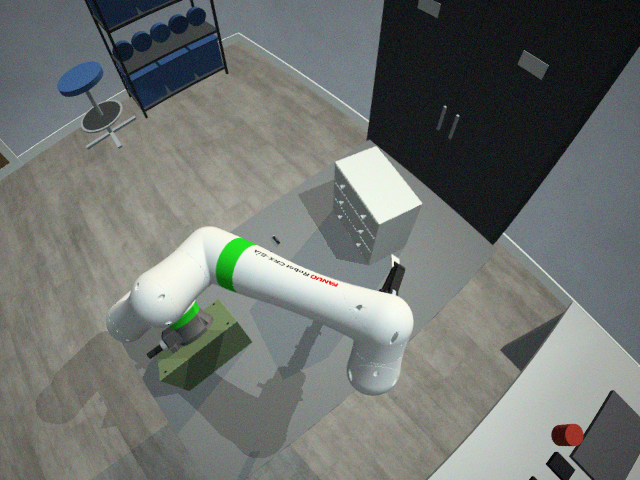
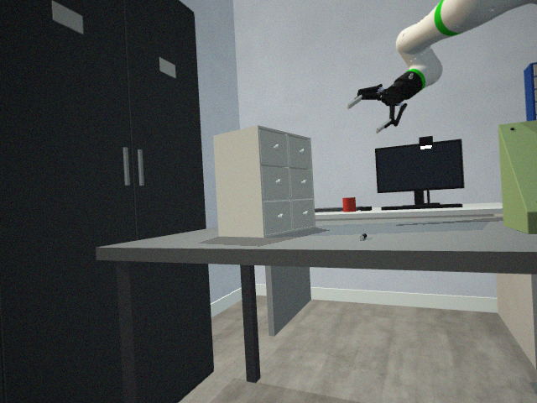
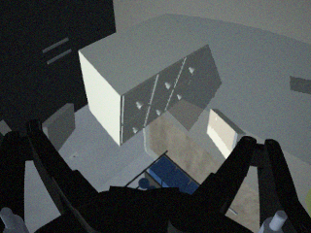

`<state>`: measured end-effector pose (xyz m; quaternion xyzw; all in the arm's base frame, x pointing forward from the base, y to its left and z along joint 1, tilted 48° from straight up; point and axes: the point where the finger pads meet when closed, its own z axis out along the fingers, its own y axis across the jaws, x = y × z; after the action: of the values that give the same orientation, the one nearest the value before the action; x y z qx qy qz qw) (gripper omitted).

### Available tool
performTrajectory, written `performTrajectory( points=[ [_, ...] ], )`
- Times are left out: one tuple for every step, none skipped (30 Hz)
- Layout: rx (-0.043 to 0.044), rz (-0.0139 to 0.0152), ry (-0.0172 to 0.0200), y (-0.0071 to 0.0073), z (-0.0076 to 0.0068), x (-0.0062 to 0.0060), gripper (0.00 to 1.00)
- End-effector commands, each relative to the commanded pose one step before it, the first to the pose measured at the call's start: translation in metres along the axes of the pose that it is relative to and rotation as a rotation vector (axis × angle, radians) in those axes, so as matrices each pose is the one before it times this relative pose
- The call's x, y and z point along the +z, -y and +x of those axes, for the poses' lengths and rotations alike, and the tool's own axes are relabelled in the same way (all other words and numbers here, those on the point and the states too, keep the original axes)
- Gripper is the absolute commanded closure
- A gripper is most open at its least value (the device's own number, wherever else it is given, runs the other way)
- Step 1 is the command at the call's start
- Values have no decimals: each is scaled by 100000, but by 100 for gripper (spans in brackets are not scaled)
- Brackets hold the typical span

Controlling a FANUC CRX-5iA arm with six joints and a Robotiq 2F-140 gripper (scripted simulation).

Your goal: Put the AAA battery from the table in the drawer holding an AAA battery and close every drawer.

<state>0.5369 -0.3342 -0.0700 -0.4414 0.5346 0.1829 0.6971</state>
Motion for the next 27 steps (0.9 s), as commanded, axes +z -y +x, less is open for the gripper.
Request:
performTrajectory(
  points=[
    [-39, 4, -31, 19, -5, -15, 0],
    [0, 0, 0, 0, 0, 0, 0],
    [0, 0, 0, 0, 0, 0, 0],
    [0, 0, 0, 0, 0, 0, 0],
    [0, 0, 0, 0, 0, 0, 0],
    [0, 0, 0, 0, 0, 0, 0],
    [0, 0, 0, 0, 0, 0, 0],
    [0, 0, 0, 0, 0, 0, 0],
    [0, 0, 0, 0, 0, 0, 0],
    [0, 0, 0, 0, 0, 0, 0],
    [0, 0, 0, 0, 0, 0, 0],
    [0, 0, 0, 0, 0, 0, 0],
    [0, 0, 0, 0, 0, 0, 0],
    [0, 0, 0, 0, 0, 0, 0],
    [0, 0, 0, 0, 0, 0, 0],
    [0, 0, 0, 0, 0, 0, 0],
    [0, 0, 0, 0, 0, 0, 0],
    [-105, -92, -26, -1, -19, 19, 0],
    [-682, -595, -164, -3, -126, 121, 0],
    [-1685, -1468, -389, -5, -313, 295, 0],
    [-2974, -2583, -636, -1, -555, 508, 0],
    [-4427, -3827, -827, 24, -834, 725, 0],
    [-5939, -5092, -894, 83, -1130, 914, 0],
    [-7417, -6279, -788, 190, -1423, 1050, 0],
    [-5141, -4276, -103, 351, -1686, 1114, 0],
    [-3387, -2825, -364, 0, 0, 0, 0],
    [-3926, -3110, 308, 553, -1894, 1098, 0]
  ],
)
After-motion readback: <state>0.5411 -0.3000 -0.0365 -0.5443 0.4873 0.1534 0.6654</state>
